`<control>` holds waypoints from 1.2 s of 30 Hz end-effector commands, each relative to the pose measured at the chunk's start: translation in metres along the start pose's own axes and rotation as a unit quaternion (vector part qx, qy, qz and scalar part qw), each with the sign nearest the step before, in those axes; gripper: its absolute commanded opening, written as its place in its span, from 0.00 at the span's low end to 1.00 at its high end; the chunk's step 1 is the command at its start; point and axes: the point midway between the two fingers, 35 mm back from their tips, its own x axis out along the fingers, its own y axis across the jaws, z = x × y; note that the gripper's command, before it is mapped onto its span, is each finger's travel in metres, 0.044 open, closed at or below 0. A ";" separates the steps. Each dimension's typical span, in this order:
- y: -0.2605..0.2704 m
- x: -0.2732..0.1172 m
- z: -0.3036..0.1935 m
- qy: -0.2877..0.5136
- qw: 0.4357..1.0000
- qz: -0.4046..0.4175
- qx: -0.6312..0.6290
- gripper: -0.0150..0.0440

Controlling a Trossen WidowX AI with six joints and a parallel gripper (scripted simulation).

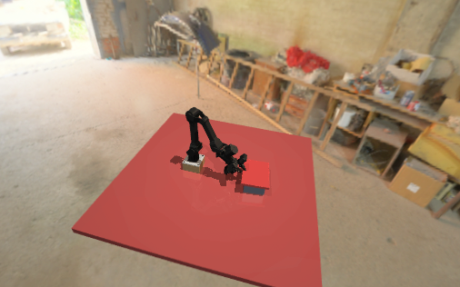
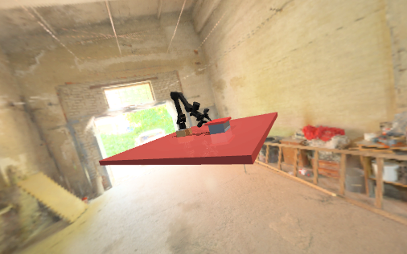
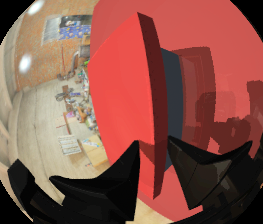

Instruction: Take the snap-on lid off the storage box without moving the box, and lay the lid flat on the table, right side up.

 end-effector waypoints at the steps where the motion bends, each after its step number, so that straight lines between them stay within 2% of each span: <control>1: 0.001 -0.001 0.000 0.000 1.000 0.001 0.000 0.25; 36: 0.007 -0.006 0.000 0.000 1.000 0.001 0.000 0.25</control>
